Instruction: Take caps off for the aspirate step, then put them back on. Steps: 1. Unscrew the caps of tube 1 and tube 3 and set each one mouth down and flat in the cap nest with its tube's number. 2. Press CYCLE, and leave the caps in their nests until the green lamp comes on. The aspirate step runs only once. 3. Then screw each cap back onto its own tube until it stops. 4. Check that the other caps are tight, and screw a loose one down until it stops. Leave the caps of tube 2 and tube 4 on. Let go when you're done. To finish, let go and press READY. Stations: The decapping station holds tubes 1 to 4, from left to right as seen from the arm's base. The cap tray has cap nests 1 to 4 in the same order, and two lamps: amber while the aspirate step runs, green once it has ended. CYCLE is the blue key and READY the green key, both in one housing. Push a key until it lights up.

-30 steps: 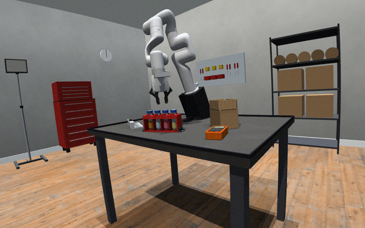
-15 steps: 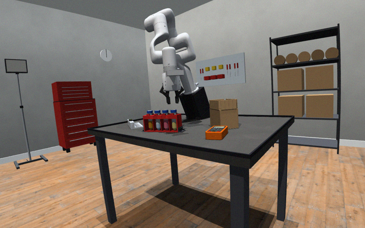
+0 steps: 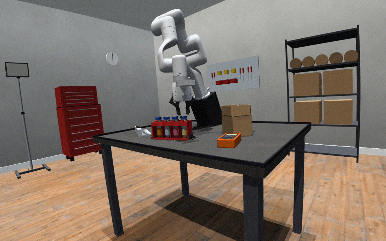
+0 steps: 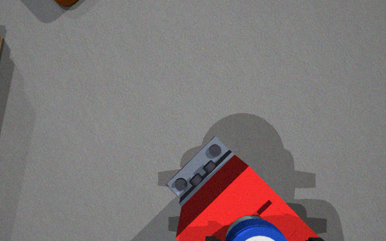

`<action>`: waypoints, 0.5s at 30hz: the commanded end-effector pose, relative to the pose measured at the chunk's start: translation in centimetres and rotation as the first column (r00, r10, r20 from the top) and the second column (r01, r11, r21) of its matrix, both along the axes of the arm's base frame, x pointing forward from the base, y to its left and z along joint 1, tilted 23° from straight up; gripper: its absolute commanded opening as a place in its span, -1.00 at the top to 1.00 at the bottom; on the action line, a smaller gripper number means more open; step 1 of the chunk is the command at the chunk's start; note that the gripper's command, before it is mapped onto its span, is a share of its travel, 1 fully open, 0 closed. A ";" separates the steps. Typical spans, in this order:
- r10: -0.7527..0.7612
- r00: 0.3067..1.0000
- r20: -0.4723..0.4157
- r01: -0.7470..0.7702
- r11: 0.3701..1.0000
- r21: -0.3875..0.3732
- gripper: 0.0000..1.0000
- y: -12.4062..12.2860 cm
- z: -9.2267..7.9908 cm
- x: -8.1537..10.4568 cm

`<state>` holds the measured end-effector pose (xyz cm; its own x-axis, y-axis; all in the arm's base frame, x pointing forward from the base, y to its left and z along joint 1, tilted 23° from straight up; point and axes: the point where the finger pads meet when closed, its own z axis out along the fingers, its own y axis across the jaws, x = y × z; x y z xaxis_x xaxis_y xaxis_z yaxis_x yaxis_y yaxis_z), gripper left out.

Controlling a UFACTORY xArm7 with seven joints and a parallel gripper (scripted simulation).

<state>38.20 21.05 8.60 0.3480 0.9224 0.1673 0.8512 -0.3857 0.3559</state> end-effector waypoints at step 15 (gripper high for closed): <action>0.000 1.000 0.007 0.000 1.000 0.002 0.08 0.2 -1.0 0.6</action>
<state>38.72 21.12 7.60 0.3479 0.9223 0.1685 0.8497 -0.3861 0.3592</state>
